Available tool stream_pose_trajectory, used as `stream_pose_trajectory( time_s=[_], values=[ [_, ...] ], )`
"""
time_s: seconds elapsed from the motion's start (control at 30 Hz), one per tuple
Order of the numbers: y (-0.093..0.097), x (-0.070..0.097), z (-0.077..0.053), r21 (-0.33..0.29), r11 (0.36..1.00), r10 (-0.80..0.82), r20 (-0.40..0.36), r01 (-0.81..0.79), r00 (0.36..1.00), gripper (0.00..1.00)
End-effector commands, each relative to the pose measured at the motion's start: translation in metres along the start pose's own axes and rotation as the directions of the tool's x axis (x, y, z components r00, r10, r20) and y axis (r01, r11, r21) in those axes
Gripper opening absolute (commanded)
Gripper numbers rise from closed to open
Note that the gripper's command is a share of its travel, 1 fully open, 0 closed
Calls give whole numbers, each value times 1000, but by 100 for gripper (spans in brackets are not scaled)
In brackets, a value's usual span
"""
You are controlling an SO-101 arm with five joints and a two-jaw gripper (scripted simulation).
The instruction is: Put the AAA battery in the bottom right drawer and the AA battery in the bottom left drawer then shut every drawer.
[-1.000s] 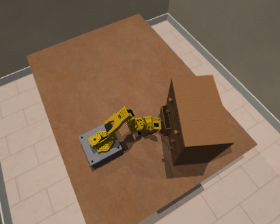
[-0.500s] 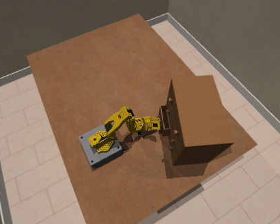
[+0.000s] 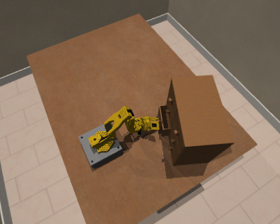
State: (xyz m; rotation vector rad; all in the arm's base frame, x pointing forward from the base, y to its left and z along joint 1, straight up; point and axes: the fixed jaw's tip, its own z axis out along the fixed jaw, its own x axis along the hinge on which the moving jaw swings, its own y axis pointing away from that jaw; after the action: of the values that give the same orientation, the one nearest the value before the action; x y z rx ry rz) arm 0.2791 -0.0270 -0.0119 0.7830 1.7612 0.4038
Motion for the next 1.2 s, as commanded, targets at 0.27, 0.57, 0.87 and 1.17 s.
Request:
stream_pose_trajectory(
  time_s=[0.27, 0.57, 0.87, 1.17],
  values=[
    [4, 8, -4, -14, 1000, -7, -29, 6, 1000, 0],
    [4, 11, -9, -19, 1000, -9, -34, 9, 999, 0],
    [4, 12, -13, -22, 1000, -11, -37, 10, 999, 0],
    [4, 12, -13, -22, 1000, -11, -37, 10, 999, 0]
  ],
)
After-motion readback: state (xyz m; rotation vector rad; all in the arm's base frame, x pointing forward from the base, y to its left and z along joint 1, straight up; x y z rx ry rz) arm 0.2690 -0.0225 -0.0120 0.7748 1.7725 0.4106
